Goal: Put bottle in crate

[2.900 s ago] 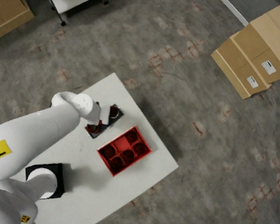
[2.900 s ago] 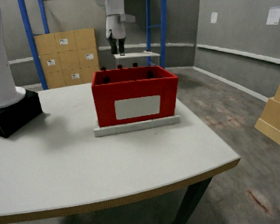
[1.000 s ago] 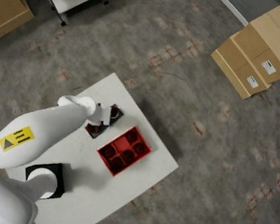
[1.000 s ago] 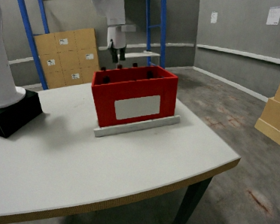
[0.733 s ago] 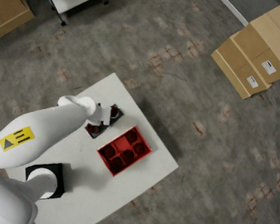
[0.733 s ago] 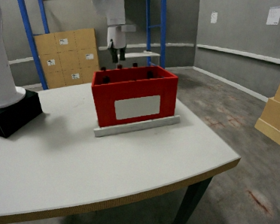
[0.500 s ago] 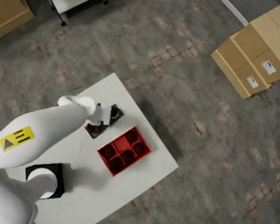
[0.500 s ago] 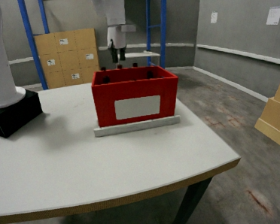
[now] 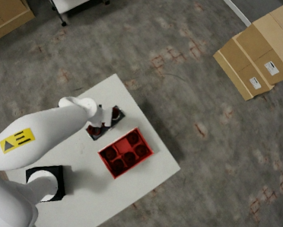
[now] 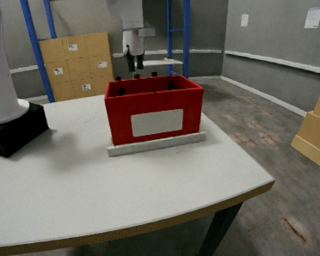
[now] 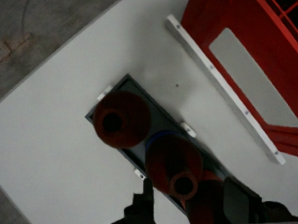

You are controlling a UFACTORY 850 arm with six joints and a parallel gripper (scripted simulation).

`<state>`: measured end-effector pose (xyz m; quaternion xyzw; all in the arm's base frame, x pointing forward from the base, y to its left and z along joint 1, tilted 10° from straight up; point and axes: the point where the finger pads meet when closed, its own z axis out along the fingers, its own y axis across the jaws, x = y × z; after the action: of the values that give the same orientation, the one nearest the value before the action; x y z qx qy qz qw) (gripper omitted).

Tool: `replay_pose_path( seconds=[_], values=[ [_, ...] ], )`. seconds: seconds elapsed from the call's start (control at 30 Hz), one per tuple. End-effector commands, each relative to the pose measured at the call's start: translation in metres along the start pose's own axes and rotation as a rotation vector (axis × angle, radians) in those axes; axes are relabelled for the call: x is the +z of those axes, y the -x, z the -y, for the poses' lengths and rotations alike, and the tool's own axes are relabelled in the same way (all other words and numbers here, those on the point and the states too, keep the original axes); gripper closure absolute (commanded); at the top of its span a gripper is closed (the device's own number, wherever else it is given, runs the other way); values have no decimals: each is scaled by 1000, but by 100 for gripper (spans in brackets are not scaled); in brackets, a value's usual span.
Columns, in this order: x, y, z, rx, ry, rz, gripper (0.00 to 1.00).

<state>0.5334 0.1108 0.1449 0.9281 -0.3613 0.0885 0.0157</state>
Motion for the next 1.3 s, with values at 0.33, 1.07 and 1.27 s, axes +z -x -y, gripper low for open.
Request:
replay_pose_path(
  seconds=[0.33,1.07,1.27],
  values=[
    [0,0,1,0,-2,-1,35],
    [16,-1,1,0,-2,-1,35],
    [24,-1,1,0,-2,-1,35]
  ],
)
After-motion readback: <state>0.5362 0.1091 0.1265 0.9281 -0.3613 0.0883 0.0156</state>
